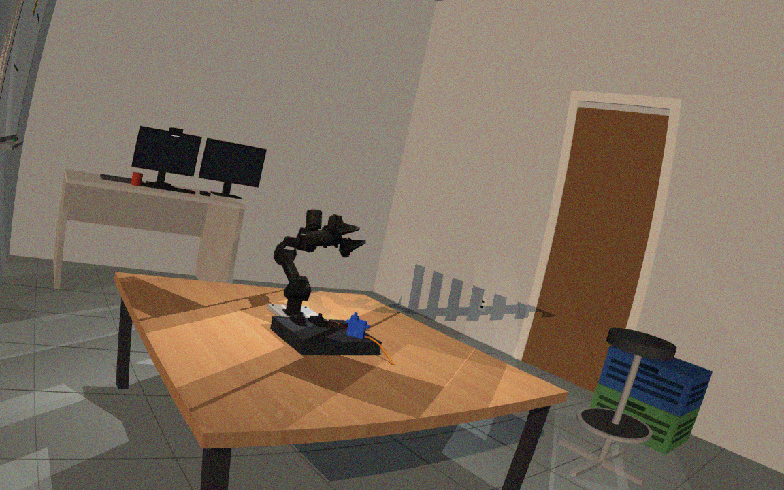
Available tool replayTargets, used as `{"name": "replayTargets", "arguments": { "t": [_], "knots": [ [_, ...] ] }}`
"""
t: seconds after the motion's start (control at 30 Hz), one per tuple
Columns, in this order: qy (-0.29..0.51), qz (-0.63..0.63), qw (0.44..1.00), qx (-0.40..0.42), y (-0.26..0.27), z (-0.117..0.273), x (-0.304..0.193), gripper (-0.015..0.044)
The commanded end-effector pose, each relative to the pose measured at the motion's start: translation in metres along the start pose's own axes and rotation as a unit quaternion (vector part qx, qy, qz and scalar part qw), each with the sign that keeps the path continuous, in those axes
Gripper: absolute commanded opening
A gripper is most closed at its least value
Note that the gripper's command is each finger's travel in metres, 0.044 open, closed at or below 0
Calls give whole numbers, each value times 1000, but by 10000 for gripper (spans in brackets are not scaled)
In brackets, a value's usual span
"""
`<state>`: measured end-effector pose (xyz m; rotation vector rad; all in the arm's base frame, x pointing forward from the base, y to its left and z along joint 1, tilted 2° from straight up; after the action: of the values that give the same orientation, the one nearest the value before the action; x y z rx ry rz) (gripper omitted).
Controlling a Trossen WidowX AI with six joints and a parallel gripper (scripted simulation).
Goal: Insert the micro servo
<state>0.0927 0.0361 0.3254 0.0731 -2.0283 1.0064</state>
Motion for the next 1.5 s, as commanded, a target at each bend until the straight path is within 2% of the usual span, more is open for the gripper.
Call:
{"name": "replayTargets", "arguments": {
  "t": [0.0, 0.03, 0.43, 0.83, 0.97, 1.47],
  "knots": [
    [1, -3, 1000, 0, 0, 0, 0, 426],
    [2, -8, 1000, 0, -1, -1, 0, 440],
    [45, -125, 991, -4, -14, -15, -7, 440],
    [109, -309, 945, -21, -29, -35, -18, 440],
    [115, -323, 939, -23, -30, -37, -19, 440],
    [195, -522, 828, -64, -43, -61, -35, 440]
  ]
}}
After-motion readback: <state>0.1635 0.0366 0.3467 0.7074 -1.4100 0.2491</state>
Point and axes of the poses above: the point midway between the two fingers, 35 mm back from their tips, its own z axis back along the fingers, its own y axis across the jaws, x = y × z, the point moved 9 cm from there along z, back along the fingers, and after that the axes turned 4 degrees about z, right-handed, at the moved point
